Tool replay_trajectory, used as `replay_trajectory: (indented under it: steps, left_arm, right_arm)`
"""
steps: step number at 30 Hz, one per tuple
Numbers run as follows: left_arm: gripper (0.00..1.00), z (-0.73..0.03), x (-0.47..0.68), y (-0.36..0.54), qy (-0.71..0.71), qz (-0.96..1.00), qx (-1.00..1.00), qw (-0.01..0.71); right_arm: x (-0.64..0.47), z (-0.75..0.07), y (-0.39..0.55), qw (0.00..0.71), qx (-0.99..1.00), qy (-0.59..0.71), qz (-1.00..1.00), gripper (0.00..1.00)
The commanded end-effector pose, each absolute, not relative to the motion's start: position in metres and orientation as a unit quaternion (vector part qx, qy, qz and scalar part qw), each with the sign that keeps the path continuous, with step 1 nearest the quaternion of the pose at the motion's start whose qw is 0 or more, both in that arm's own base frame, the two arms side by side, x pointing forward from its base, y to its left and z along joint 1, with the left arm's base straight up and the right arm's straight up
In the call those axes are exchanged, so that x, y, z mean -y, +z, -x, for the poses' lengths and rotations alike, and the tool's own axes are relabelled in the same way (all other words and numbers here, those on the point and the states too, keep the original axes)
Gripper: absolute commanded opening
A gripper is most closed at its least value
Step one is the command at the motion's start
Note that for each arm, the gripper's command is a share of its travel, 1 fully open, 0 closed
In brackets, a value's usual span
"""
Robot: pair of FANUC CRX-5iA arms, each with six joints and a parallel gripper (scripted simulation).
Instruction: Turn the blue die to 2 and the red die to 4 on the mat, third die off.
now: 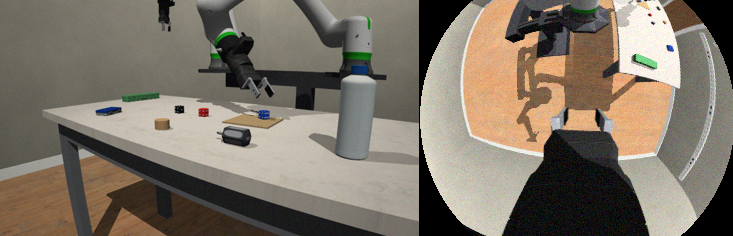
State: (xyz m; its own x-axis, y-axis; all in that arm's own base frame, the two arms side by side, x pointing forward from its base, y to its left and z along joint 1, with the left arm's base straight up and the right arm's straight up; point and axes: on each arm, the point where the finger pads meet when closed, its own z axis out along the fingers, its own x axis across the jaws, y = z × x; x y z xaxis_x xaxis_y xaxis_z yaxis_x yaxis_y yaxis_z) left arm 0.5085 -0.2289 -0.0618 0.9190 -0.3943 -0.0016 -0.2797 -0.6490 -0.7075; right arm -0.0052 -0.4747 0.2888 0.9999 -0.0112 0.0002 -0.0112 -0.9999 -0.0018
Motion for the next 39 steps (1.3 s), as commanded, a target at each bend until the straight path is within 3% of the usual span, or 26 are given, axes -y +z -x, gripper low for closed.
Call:
replay_trajectory:
  steps: [1,13,20,30,39]
  left_arm:
    - [1.00,-0.5090,0.2293,-0.0563,-0.077,0.905,-0.186,0.375]
    - [1.00,-0.5089,0.2287,-0.0539,-0.073,0.911,-0.187,0.361]
    - [1.00,-0.5096,0.2268,-0.0523,-0.054,0.942,-0.194,0.269]
    - [1.00,-0.5097,0.2261,-0.0520,-0.047,0.950,-0.196,0.237]
    - [1.00,-0.5112,0.2237,-0.0503,-0.026,0.971,-0.199,0.130]
  right_arm:
    - [0.4750,0.0053,0.2897,0.000,-0.006,0.000,1.000,1.00]
    - [0.4750,0.0053,0.2897,0.000,-0.006,0.000,1.000,1.00]
    - [0.4750,0.0053,0.2897,0.000,-0.006,0.000,1.000,1.00]
    - [0.4750,0.0053,0.2897,0.000,-0.006,0.000,1.000,1.00]
    - [0.4750,0.0053,0.2897,0.000,-0.006,0.000,1.000,1.00]
